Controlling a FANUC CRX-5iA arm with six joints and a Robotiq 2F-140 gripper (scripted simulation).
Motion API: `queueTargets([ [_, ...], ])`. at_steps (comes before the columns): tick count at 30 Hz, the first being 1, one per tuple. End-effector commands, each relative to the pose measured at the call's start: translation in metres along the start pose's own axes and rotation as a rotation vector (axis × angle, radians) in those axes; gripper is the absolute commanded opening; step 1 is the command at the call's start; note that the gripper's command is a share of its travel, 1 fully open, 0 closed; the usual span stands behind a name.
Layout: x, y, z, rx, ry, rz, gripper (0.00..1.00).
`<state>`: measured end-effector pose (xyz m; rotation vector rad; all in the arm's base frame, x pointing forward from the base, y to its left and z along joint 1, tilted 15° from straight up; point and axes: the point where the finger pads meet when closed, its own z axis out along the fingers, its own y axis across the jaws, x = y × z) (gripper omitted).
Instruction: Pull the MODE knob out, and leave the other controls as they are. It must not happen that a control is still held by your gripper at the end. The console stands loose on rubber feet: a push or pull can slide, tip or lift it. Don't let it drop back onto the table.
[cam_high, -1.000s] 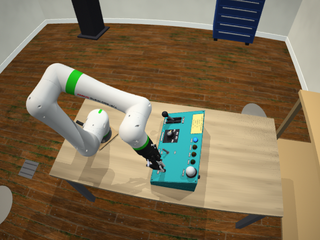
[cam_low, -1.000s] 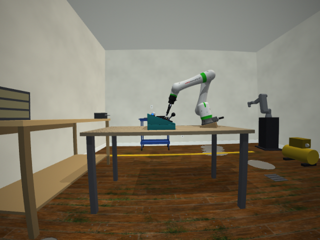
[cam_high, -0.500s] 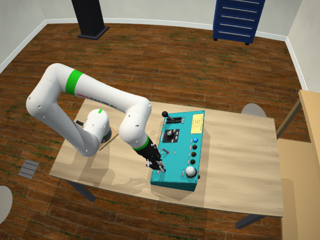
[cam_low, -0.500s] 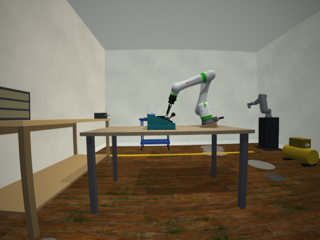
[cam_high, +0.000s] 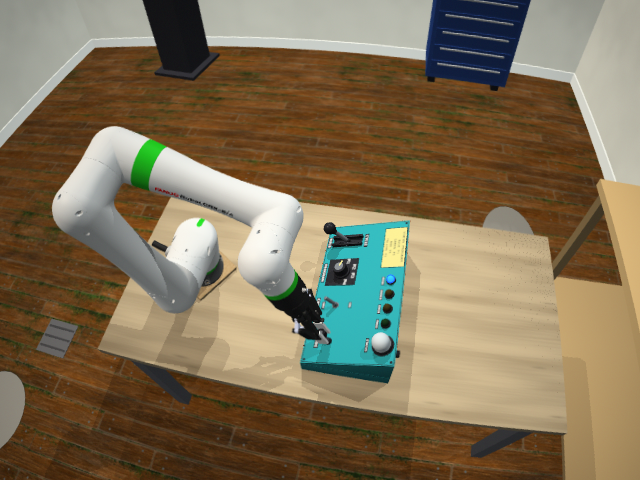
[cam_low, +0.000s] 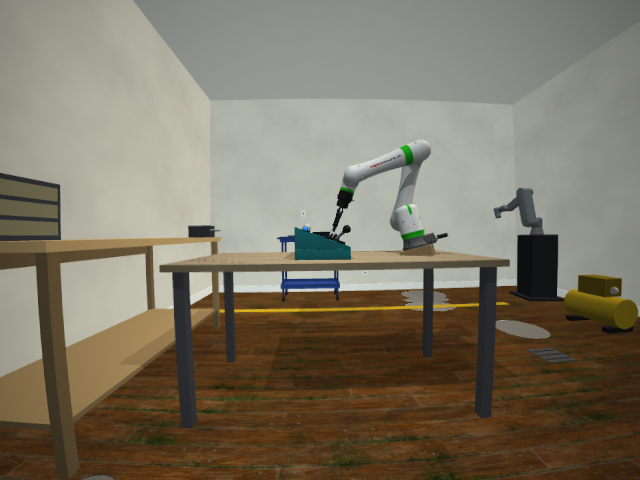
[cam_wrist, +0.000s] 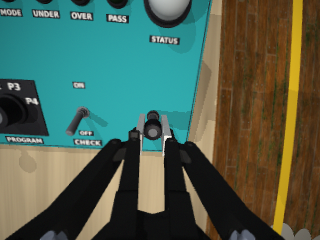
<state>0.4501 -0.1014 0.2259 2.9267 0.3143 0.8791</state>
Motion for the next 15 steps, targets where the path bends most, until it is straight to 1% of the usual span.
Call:
queueTargets([
  [1, 0.0007, 0.0003, -0.0006, -0.001, 0.001, 0.0, 0.0],
  [4, 0.0007, 0.0003, -0.0006, -0.001, 0.001, 0.0, 0.0],
  [5, 0.0007, 0.0003, -0.0006, -0.001, 0.001, 0.0, 0.44],
  [15, 0.0007, 0.0003, -0.0006, -0.001, 0.001, 0.0, 0.44],
])
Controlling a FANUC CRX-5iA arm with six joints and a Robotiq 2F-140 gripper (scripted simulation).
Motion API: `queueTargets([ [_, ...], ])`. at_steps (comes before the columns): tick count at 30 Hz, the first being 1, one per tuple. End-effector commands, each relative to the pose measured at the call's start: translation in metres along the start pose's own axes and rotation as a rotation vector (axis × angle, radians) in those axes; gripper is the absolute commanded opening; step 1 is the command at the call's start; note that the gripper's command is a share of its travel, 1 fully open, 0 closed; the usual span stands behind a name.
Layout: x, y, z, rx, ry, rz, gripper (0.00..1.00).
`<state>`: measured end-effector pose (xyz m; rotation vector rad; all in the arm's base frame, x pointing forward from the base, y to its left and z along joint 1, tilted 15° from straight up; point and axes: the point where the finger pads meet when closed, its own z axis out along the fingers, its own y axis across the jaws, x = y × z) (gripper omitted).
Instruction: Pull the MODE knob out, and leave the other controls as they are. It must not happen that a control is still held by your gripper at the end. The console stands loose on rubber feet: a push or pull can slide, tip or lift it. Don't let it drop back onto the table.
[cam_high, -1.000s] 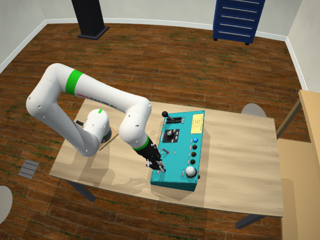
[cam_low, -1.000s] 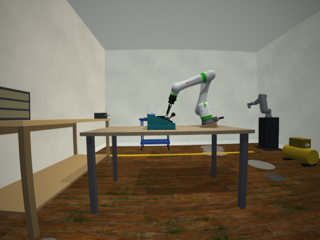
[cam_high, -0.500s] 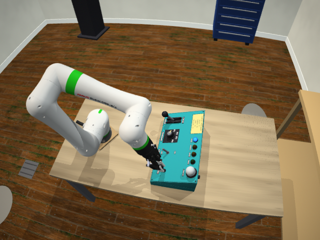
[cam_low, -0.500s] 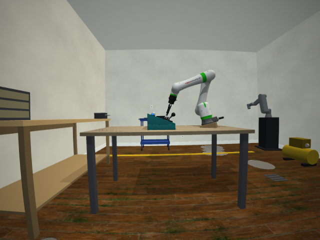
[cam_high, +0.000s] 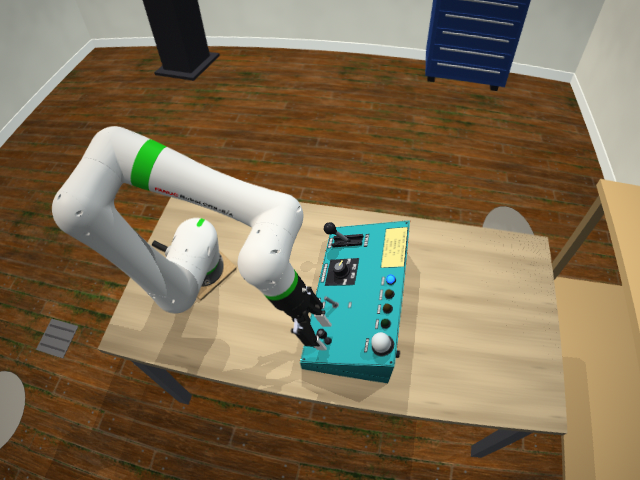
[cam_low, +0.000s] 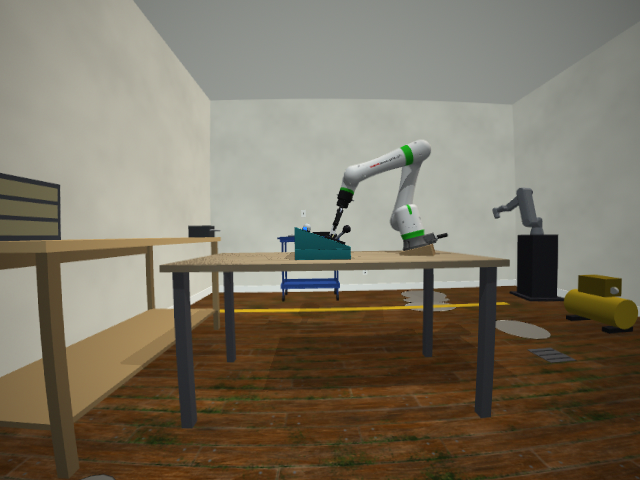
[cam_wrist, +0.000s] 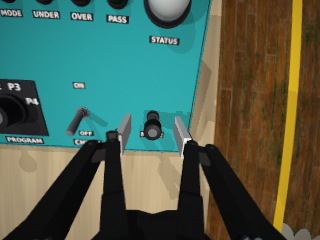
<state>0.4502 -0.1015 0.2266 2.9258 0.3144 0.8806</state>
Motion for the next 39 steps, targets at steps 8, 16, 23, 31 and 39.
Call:
queueTargets([
  [8, 0.0, 0.0, 0.0, 0.0, 0.0, 0.0, 0.44],
  [16, 0.0, 0.0, -0.01, 0.0, 0.0, 0.0, 0.44],
  [23, 0.0, 0.0, -0.035, 0.0, 0.0, 0.0, 0.44],
  [31, 0.0, 0.0, -0.087, 0.0, 0.0, 0.0, 0.44],
  [39, 0.0, 0.0, -0.11, 0.0, 0.0, 0.0, 0.44],
])
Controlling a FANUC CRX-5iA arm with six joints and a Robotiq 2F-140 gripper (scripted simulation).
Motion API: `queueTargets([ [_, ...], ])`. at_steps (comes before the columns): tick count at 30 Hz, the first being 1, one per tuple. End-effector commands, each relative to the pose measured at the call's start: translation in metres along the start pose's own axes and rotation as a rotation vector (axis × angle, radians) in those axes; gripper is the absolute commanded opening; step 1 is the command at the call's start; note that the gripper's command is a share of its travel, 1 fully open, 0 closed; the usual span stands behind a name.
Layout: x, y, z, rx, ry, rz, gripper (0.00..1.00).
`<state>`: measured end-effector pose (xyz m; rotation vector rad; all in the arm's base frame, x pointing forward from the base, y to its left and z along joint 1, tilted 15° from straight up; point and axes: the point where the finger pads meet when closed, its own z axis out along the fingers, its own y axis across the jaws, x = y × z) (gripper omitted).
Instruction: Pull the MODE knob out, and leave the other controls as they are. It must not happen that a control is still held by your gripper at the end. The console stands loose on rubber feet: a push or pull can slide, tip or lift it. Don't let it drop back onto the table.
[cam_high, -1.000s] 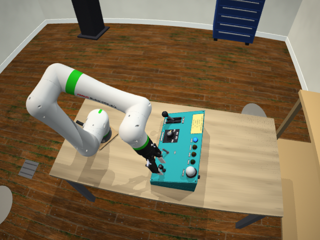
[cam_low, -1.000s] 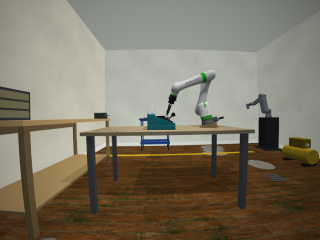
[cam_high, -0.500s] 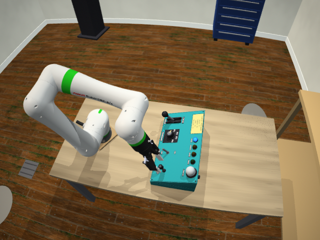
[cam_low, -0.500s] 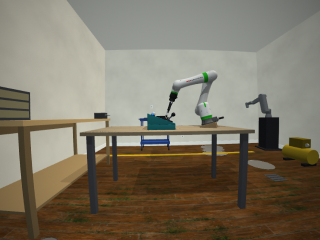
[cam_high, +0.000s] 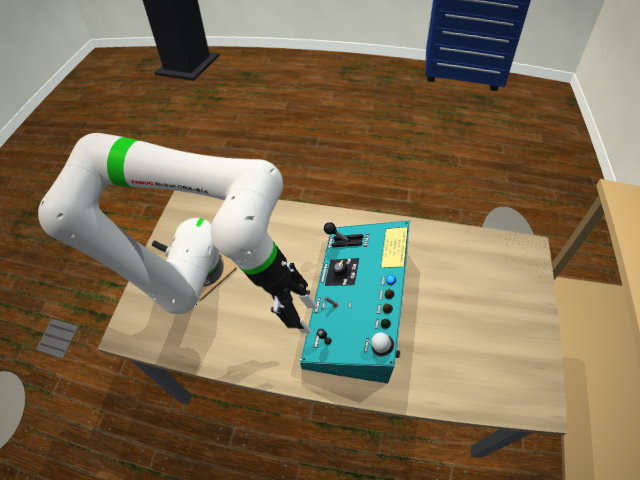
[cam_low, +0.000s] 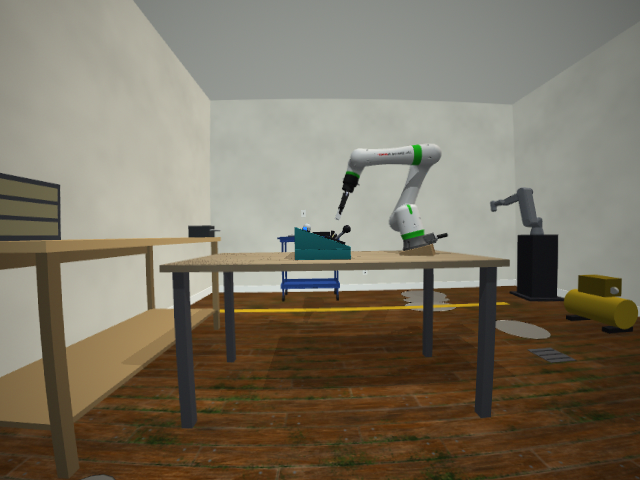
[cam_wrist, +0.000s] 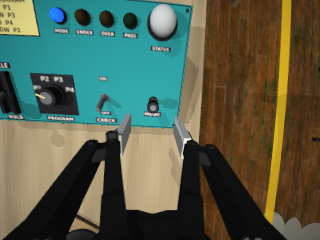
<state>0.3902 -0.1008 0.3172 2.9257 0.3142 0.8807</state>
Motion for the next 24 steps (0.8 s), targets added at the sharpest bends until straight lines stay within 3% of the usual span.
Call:
queueTargets([
  [1, 0.0002, -0.0002, -0.0015, 0.0, 0.0, 0.0, 0.44],
  [4, 0.0002, -0.0002, -0.0025, 0.0, 0.0, 0.0, 0.44],
  [5, 0.0002, -0.0002, -0.0025, 0.0, 0.0, 0.0, 1.0],
  [24, 0.0002, -0.0002, -0.0025, 0.0, 0.0, 0.0, 1.0],
])
